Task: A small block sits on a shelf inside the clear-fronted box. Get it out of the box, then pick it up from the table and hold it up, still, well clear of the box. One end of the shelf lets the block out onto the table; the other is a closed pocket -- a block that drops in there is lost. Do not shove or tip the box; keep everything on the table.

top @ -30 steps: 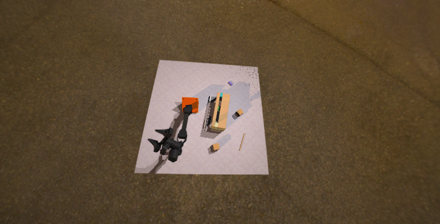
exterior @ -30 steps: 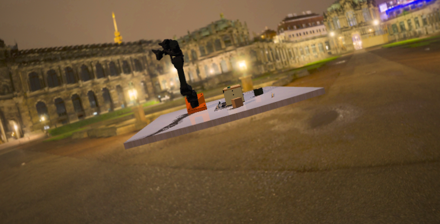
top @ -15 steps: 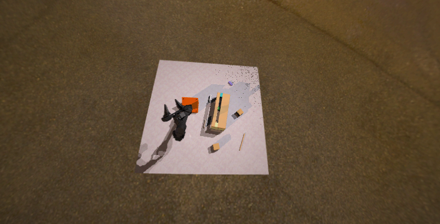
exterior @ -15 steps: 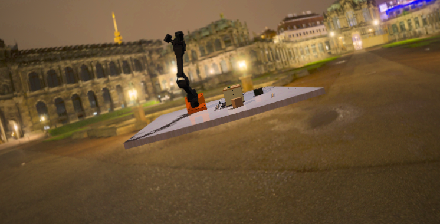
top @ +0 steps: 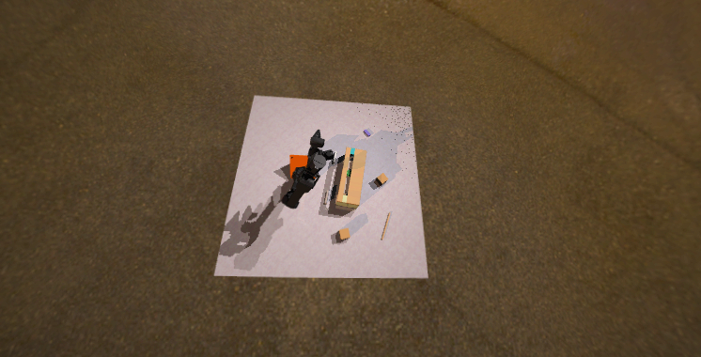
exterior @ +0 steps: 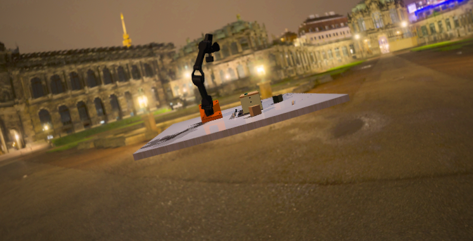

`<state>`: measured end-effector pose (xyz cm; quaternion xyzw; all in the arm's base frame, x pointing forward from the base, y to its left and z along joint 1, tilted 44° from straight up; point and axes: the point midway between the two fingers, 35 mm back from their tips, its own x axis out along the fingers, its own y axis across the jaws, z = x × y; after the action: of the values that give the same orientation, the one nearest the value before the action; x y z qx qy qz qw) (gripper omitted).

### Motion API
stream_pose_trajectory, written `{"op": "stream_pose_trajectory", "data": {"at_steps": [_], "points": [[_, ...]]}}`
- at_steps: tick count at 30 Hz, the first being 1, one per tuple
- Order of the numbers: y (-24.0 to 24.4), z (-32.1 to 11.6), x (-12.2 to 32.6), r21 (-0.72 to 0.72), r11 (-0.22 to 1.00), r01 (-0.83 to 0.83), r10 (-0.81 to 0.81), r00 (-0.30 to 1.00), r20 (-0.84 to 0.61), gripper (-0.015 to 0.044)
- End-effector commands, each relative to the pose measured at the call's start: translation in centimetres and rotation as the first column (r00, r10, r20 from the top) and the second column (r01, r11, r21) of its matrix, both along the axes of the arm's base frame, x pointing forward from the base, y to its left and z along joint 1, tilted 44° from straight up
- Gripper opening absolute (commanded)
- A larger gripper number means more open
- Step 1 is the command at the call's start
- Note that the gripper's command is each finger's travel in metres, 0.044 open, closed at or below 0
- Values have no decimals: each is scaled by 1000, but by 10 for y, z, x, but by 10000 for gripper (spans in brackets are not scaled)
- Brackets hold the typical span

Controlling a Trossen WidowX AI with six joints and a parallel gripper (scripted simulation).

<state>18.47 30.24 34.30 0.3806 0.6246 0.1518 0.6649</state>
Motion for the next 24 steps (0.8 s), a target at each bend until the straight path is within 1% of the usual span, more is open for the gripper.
{"op": "stream_pose_trajectory", "data": {"at_steps": [1,4,7,10,13,16,20,21,22,24], "points": [[-16,-57,41,-189,949,251,-276,954,-120,400],[-36,-97,65,-340,844,415,-485,861,-151,400],[-61,-136,84,-490,675,551,-680,723,-124,400],[-91,-171,98,-610,466,641,-826,562,-41,400],[-124,-203,108,-691,222,688,-917,389,92,400],[-165,-232,114,-717,-62,695,-938,204,280,400],[-218,-261,116,-645,-394,655,-845,18,534,400],[-228,-266,116,-618,-450,645,-813,-11,582,400],[-234,-269,115,-600,-482,638,-793,-26,609,400],[-236,-269,115,-594,-492,636,-785,-31,618,400]]}}
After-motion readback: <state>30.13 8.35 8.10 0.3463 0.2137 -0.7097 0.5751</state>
